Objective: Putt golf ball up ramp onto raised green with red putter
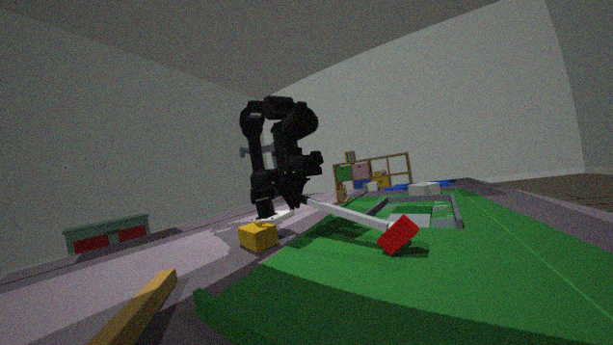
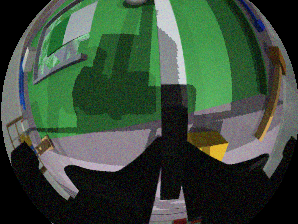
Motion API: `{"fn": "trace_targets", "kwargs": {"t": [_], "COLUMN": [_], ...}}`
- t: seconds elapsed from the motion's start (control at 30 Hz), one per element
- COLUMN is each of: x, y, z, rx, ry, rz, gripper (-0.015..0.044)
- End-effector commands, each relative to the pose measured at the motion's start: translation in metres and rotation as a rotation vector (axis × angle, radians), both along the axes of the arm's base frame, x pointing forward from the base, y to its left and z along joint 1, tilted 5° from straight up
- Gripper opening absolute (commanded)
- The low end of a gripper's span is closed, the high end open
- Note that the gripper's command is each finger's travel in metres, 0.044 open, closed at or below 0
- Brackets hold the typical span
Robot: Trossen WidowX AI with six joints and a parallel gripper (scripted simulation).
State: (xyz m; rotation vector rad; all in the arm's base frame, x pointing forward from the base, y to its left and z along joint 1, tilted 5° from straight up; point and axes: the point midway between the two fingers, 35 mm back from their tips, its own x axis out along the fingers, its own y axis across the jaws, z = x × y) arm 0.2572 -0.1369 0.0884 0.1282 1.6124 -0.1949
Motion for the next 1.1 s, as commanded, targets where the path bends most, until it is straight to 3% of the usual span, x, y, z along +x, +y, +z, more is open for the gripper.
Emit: {"fn": "trace_targets", "kwargs": {"t": [0.0,0.23,0.63,1.07], "x": [-0.001,0.001,0.003,0.001], "y": [0.038,0.038,0.04,0.04], "z": [-0.003,0.004,0.056,0.048], "rx": [0.005,0.005,0.005,0.007], "ry": [-0.001,-0.001,-0.001,0.01], "rz": [-0.005,-0.005,-0.005,-0.001], "gripper": [0.0,0.0,0.0,0.0]}}
